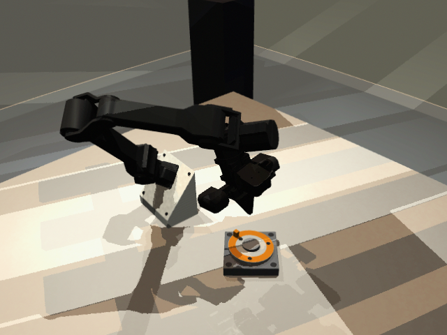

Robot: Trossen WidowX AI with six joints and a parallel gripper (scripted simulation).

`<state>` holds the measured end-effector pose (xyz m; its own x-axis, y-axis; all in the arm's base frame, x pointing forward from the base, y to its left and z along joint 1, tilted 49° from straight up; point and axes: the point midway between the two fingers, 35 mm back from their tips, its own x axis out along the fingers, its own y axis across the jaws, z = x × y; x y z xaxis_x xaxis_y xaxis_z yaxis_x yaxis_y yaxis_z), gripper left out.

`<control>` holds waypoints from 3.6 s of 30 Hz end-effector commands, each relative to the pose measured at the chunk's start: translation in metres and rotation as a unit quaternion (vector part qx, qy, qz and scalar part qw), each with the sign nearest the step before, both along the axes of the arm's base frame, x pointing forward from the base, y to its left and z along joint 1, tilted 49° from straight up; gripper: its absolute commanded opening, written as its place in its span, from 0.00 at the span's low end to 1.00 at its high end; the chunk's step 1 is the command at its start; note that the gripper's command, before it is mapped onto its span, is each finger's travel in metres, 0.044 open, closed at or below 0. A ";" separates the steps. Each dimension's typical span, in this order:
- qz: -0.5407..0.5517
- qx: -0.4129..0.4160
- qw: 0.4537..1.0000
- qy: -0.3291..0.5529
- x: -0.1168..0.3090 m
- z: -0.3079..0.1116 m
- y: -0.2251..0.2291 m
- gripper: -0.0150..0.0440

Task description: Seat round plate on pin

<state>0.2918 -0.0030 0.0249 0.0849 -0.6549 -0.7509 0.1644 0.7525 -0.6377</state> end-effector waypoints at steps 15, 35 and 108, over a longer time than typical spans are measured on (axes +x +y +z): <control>-0.078 -0.057 0.989 0.108 -0.045 -0.054 -0.020 0.25; -0.078 -0.059 0.989 0.108 -0.054 -0.061 -0.045 0.25; -0.074 -0.062 0.988 0.117 -0.046 -0.013 -0.038 0.25</control>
